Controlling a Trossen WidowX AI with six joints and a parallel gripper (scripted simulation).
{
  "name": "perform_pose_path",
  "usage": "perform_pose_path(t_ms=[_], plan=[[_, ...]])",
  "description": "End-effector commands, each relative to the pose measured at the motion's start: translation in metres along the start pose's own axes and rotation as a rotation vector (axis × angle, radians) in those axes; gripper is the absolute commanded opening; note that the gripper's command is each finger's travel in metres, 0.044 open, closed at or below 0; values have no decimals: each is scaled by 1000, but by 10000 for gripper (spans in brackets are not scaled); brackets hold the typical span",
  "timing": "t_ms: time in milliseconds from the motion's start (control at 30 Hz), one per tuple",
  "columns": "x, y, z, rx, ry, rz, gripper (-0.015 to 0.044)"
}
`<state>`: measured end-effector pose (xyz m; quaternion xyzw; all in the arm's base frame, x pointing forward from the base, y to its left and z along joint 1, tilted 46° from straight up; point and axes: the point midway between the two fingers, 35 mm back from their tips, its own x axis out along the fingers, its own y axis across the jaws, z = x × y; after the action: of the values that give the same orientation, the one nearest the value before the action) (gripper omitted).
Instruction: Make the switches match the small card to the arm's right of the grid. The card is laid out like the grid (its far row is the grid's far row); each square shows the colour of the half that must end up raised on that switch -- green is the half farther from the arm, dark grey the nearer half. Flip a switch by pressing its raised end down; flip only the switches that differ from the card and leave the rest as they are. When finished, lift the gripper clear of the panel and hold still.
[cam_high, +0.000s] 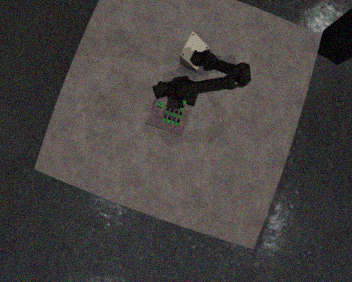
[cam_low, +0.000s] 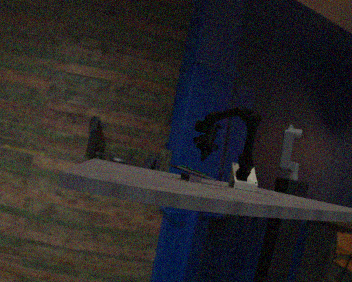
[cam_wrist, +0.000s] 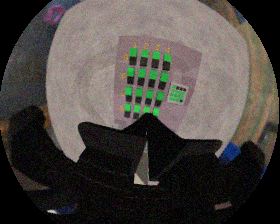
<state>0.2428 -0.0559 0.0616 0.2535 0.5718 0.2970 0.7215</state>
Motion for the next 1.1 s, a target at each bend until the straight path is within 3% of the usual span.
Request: perform_pose_path(t_ms=[0,133,333,500,1067], plan=[[-5,22,-18,-6,3,-3,0],[-4,43,-39,-5,4,-2,0],[-2,43,-38,-5,3,-3,0],[31,43,-39,-5,-23,-1,0],[48,43,-39,-6,-23,-1,0]])
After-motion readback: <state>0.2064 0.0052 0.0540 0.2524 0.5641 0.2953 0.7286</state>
